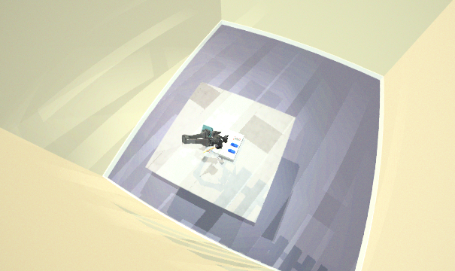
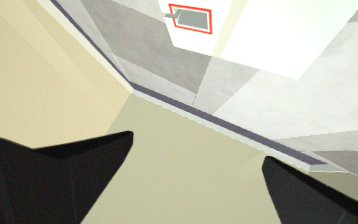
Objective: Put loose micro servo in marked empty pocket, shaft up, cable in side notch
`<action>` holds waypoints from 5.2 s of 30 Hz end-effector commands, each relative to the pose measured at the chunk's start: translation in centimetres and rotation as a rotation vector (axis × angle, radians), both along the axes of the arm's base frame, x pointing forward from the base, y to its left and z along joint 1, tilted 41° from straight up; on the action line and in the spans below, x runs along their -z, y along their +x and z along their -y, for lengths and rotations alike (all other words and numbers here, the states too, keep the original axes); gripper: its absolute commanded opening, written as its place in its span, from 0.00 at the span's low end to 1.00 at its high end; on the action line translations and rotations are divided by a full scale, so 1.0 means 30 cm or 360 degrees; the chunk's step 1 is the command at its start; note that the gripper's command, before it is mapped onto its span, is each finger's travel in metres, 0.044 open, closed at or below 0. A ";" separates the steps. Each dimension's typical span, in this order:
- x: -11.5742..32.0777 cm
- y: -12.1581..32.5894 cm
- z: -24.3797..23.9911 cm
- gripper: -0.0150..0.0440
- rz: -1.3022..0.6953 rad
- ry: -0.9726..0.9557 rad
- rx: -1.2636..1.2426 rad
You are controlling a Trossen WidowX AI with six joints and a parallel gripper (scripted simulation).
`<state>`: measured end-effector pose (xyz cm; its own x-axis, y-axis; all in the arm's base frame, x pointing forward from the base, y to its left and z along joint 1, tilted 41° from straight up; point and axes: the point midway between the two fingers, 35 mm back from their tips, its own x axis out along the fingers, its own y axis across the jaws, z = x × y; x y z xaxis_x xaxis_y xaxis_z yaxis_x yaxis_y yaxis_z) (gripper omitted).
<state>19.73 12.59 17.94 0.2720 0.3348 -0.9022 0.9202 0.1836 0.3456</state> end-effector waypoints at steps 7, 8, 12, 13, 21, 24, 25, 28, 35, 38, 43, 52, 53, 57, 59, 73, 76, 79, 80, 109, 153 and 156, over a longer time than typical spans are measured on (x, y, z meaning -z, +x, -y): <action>0.082 -0.024 0.086 1.00 -0.0219 -0.0272 0.0468; 0.088 -0.027 0.094 1.00 -0.0233 -0.0300 0.0514; 0.108 -0.039 0.131 1.00 -0.0273 -0.0416 0.0696; 0.112 -0.041 0.141 1.00 -0.0279 -0.0445 0.0741; 0.131 -0.061 0.218 1.00 -0.0272 -0.0690 0.1102; 0.132 -0.065 0.247 1.00 -0.0242 -0.0779 0.1231; 0.131 -0.067 0.256 1.00 -0.0229 -0.0809 0.1273; 0.127 -0.070 0.286 1.00 -0.0176 -0.0899 0.1402; 0.102 -0.068 0.347 1.00 0.0011 -0.1085 0.1674; 0.087 -0.063 0.369 1.00 0.0116 -0.1151 0.1775; 0.073 -0.058 0.385 1.00 0.0210 -0.1197 0.1849; 0.084 -0.053 0.400 1.00 0.0153 -0.1150 0.1925; 0.088 -0.051 0.405 1.00 0.0135 -0.1134 0.1950; 0.094 -0.048 0.414 1.00 0.0104 -0.1104 0.1993; 0.094 -0.048 0.414 1.00 0.0104 -0.1104 0.1993; 0.141 -0.041 0.455 1.00 0.0105 -0.1104 0.1994; 0.144 -0.041 0.457 0.96 0.0105 -0.1104 0.1994; 0.144 -0.041 0.457 0.82 0.0105 -0.1104 0.1994; 0.144 -0.041 0.457 0.78 0.0105 -0.1104 0.1994; 0.072 -0.053 0.389 0.25 0.0062 -0.0982 0.2047; 0.109 0.138 0.309 0.25 -0.0070 -0.1394 0.1167; 0.114 0.139 0.302 0.25 -0.0103 -0.1443 0.1004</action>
